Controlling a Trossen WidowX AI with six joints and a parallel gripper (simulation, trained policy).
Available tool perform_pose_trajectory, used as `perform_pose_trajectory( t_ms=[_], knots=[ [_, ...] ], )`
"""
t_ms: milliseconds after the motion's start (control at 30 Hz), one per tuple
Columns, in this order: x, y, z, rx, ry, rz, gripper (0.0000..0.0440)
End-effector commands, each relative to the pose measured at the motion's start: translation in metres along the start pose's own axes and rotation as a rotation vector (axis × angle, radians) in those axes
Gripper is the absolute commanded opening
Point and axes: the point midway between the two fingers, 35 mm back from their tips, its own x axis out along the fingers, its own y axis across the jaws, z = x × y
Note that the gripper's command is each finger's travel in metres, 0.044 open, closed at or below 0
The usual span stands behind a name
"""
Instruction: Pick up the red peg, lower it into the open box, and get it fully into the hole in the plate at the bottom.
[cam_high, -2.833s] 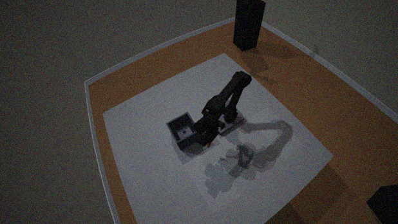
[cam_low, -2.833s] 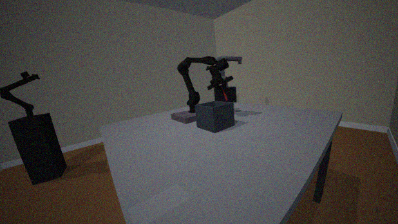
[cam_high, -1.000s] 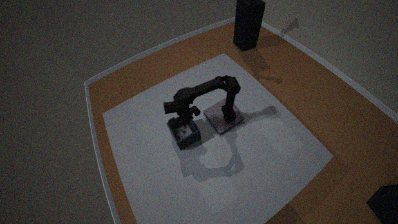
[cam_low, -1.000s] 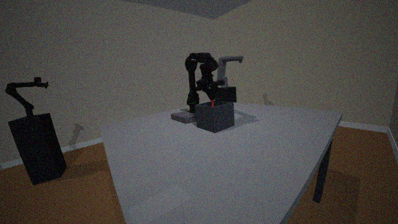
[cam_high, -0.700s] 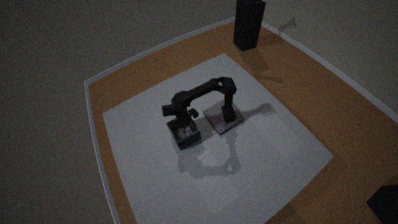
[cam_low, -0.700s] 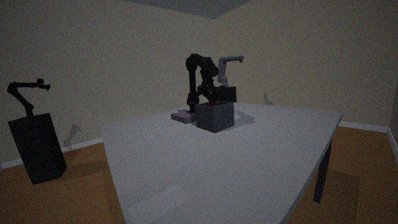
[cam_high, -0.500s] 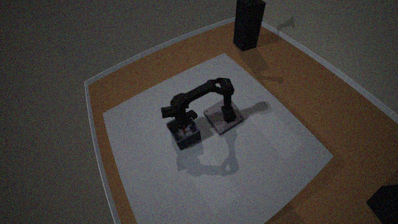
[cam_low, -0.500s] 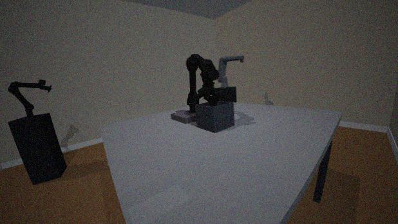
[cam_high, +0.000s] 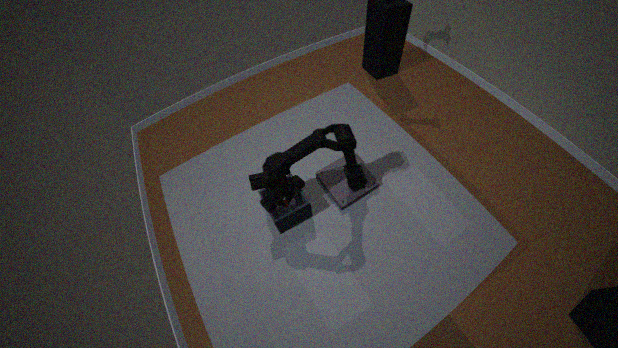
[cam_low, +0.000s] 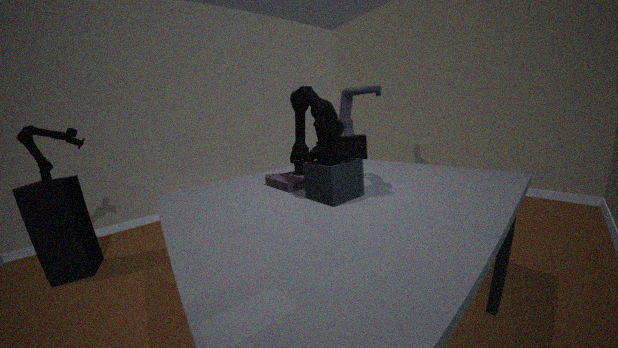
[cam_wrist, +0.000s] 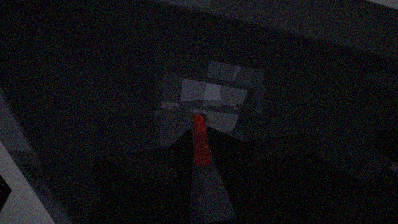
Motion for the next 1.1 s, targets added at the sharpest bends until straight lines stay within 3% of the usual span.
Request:
perform_pose_trajectory(
  t_ms=[0, 400, 1067],
  knots=[
    [0.003, 0.004, -0.005, -0.025, 0.018, 0.000, 0.0103],
    [0.008, 0.003, -0.025, -0.006, 0.117, -0.018, 0.0069],
    [0.021, -0.007, -0.051, 0.025, 0.208, -0.091, 0.0086]
  ],
)
